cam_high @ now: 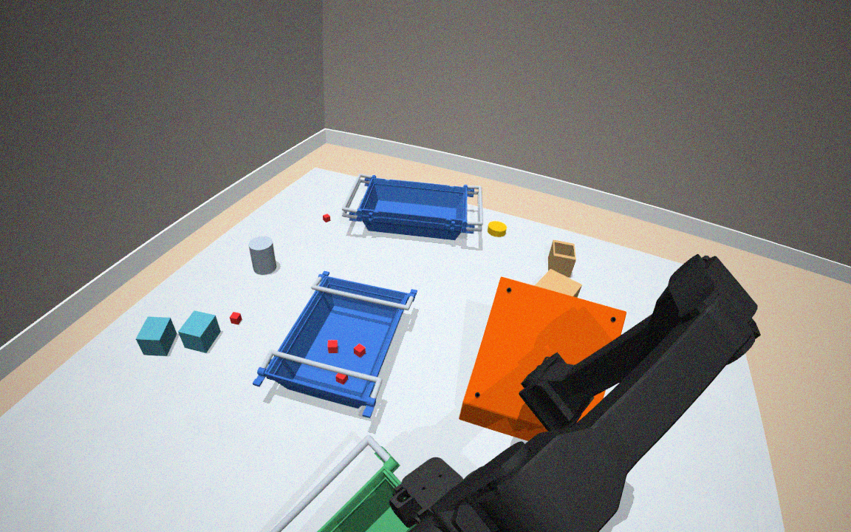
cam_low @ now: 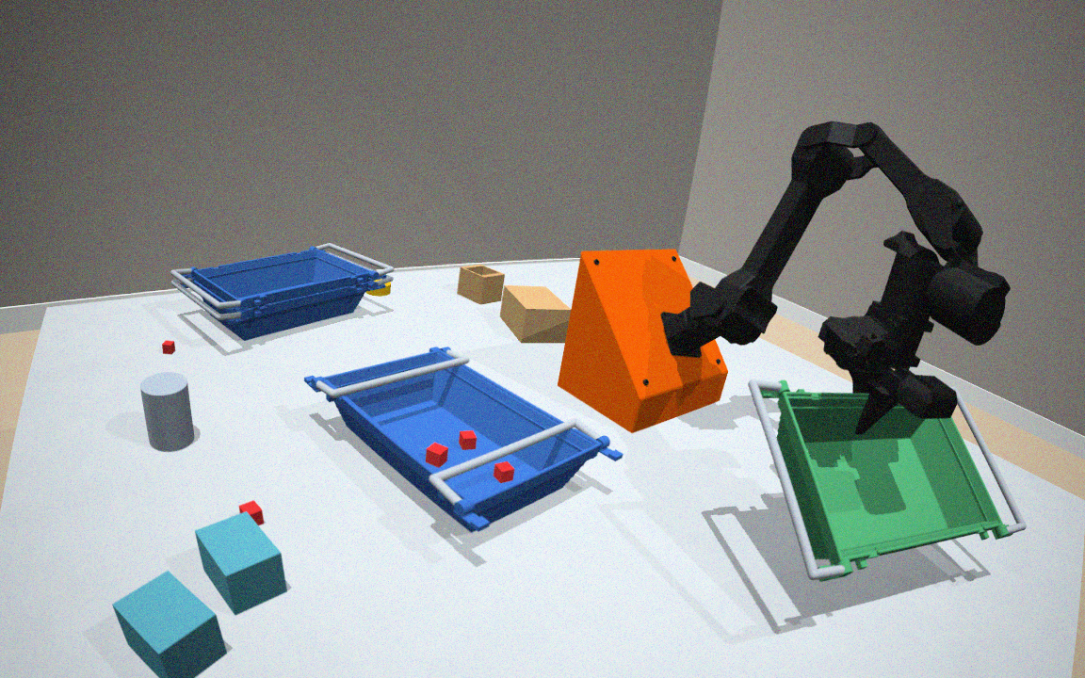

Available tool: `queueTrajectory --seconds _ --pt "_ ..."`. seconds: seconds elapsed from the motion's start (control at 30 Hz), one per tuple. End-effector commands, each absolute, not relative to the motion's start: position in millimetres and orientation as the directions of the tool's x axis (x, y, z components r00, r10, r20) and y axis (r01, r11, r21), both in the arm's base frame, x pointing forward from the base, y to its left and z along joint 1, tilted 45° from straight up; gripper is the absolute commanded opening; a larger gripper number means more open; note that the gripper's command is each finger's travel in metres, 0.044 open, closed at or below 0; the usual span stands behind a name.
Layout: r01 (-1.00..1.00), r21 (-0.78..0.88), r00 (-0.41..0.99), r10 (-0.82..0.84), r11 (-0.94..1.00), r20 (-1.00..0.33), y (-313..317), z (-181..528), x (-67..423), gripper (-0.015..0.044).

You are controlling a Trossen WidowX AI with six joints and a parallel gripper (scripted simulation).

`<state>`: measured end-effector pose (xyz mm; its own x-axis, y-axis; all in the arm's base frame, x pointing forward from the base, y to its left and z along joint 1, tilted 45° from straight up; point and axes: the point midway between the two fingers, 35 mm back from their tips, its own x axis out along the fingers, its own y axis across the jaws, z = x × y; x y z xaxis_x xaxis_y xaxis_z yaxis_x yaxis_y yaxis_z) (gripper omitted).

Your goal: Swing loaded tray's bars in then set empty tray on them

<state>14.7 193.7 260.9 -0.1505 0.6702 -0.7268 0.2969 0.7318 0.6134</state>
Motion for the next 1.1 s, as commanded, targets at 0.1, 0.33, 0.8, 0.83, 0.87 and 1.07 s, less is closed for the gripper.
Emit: queueTrajectory --seconds 0.1,0.33,0.8,0.83,0.87,1.07 --pt "0.289 0.632 -0.146 0.686 0.719 -0.713 175 291 19 0.0000" --pt "0.294 0.637 -0.147 0.692 0.713 -0.707 157 313 19 0.0000" --pt "0.295 0.639 -0.146 0.695 0.710 -0.704 153 318 18 0.0000" --pt "0.295 0.639 -0.146 0.695 0.710 -0.704 153 318 18 0.0000" --pt "0.295 0.639 -0.146 0.695 0.710 -0.704 153 318 18 0.0000" --pt "0.295 0.639 -0.146 0.695 0.710 -0.704 153 318 18 0.0000"
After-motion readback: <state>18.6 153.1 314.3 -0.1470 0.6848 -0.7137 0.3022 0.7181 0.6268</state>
